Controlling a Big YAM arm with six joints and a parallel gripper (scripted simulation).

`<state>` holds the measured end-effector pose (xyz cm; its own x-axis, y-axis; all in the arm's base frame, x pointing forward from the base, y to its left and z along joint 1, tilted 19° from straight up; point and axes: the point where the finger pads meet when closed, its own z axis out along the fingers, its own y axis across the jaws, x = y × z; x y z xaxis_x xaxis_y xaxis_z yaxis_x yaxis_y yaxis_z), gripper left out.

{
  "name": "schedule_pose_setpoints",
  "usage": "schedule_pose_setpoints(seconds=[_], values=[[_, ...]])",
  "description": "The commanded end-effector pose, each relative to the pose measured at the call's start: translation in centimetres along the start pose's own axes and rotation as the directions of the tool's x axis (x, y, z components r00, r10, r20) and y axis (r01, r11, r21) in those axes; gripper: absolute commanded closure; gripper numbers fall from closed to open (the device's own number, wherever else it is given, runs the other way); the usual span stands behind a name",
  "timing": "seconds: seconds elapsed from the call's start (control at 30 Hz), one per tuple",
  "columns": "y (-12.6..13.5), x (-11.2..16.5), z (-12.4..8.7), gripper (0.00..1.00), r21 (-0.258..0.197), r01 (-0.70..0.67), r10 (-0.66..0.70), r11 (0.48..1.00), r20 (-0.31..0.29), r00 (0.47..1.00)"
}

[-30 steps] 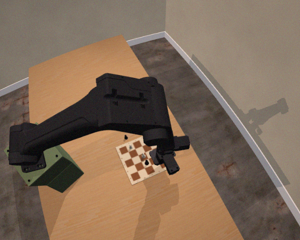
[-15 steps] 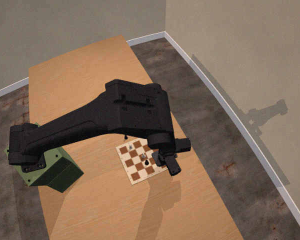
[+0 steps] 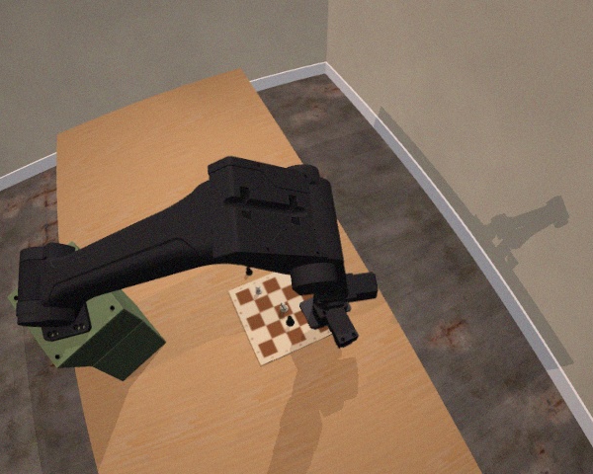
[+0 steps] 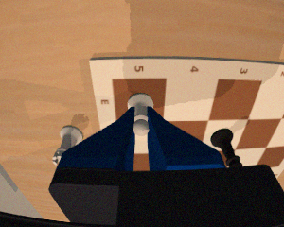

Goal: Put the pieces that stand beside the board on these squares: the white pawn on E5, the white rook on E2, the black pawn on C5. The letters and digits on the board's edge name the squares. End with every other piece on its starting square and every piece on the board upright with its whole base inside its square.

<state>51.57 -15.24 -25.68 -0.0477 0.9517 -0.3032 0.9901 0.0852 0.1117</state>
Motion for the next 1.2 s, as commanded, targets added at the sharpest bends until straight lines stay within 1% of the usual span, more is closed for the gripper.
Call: schedule_pose_setpoints(seconds=[0.0,1.17], values=[[2.82,-0.81,-1.35,1.0,-0.061,0.006,-0.005,0.998,0.018,1.0],[2.8,-0.33,-1.2,1.0,-0.058,0.024,-0.023,0.998,0.016,1.0]])
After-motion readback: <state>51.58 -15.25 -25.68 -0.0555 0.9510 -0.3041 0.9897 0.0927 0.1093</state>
